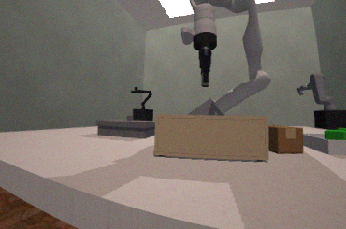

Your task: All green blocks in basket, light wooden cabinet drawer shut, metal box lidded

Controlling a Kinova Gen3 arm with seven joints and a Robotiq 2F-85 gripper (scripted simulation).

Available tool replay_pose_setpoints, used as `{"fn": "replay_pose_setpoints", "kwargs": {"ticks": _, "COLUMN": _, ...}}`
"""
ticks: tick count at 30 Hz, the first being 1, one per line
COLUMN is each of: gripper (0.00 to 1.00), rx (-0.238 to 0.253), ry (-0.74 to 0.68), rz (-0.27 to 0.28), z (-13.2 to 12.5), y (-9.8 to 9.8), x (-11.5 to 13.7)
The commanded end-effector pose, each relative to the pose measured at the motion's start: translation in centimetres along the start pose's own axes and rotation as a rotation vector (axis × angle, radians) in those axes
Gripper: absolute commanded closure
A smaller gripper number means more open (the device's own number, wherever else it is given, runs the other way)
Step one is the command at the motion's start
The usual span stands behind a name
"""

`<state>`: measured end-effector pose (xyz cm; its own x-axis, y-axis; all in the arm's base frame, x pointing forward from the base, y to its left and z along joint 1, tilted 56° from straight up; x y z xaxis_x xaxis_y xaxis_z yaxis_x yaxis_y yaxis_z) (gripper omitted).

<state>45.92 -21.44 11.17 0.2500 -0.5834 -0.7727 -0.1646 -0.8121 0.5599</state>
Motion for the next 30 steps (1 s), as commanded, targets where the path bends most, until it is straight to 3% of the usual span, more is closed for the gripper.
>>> {"fn": "replay_pose_setpoints", "kwargs": {"ticks": 1, "gripper": 0.70, "rx": 0.001, "ry": 0.000, "rz": 0.002, "z": -0.01, "y": 0.10, "x": 0.02}}
{"fn": "replay_pose_setpoints", "kwargs": {"ticks": 30, "gripper": 0.70, "rx": 0.001, "ry": 0.000, "rz": 0.001, "z": -0.02, "y": -0.56, "x": 0.03}}
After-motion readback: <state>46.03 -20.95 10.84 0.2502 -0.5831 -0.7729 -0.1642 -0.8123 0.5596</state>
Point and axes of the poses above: the point where the finger pads meet when closed, its own y axis back along the fingers, its own z axis across the jaws, x = y × z, the point moved 10 cm from there along y, back along the fingers, and after that the axes turned 6 degrees about y, right-handed, at the moved point
